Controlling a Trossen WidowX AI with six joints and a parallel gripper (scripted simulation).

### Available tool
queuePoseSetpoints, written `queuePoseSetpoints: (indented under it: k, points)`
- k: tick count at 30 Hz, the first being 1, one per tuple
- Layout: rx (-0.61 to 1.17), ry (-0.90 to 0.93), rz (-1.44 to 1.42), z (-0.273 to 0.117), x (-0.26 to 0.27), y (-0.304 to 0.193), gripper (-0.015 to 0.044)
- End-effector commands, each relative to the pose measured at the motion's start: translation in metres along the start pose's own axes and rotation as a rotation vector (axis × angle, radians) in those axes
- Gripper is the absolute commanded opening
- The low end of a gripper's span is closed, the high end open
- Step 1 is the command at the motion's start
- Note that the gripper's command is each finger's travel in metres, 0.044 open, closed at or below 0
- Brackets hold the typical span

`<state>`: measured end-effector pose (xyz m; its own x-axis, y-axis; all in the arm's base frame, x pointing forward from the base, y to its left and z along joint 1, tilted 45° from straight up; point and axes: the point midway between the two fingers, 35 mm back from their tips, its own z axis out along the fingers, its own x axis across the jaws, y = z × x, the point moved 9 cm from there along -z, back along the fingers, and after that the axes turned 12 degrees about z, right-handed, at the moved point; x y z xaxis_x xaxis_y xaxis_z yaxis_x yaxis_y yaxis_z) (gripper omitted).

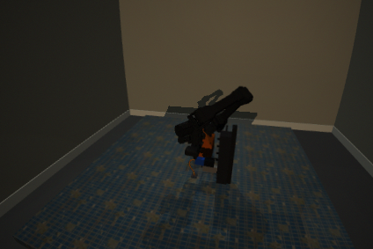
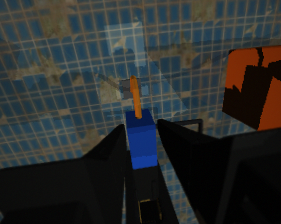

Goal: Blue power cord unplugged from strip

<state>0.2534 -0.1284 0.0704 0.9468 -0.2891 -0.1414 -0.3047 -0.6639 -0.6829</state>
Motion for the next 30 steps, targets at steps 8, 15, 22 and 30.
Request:
queuePoseSetpoints:
  k: [8, 15, 22, 30]
  points:
    - [0.001, 0.003, -0.001, -0.003, 0.003, 0.011, 0.042]
    - [0.0, 0.003, -0.002, -0.012, 0.012, 0.058, 0.044]
    - [0.0, 0.003, -0.002, -0.012, 0.012, 0.058, 0.044]
    - [0.0, 0.003, -0.002, -0.012, 0.012, 0.058, 0.044]
